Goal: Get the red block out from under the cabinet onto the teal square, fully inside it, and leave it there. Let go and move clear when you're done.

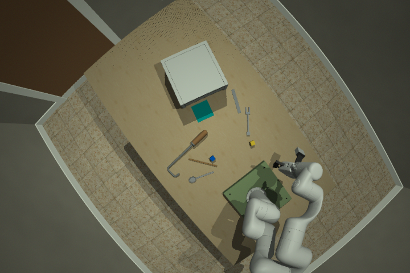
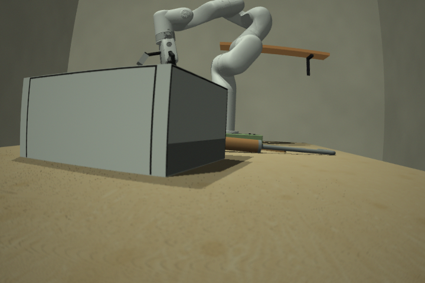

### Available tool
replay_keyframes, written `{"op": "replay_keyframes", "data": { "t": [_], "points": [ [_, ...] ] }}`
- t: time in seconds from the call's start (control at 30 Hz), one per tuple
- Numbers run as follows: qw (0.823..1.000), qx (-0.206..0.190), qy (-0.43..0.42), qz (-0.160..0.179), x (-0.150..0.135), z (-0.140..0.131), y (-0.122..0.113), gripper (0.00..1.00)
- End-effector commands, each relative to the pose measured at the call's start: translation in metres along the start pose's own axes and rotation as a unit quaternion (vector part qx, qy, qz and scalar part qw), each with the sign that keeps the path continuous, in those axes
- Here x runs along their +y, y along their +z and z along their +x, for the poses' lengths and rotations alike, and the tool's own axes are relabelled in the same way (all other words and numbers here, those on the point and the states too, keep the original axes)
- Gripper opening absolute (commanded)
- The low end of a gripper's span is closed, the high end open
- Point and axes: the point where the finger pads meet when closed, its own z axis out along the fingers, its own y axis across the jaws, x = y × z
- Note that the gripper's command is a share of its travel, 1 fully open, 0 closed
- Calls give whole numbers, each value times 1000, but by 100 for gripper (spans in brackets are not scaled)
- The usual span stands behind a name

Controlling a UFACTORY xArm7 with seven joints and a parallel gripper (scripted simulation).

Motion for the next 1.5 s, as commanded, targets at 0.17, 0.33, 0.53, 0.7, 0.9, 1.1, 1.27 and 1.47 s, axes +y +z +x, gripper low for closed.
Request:
{"op": "replay_keyframes", "data": {
  "t": [0.17,0.33,0.53,0.7,0.9,1.1,1.27,1.47],
  "points": [
    [1000,2,0,0,0,1,-1,100],
    [1000,2,0,0,0,1,-1,100],
    [1000,2,0,0,0,1,-1,100],
    [998,7,-41,-39,-18,20,-7,0],
    [984,23,-143,-105,-79,55,-10,0],
    [973,30,-190,-124,-114,65,-7,0],
    [942,45,-298,-148,-190,68,8,0],
    [923,51,-351,-150,-248,61,22,0]
  ]
}}
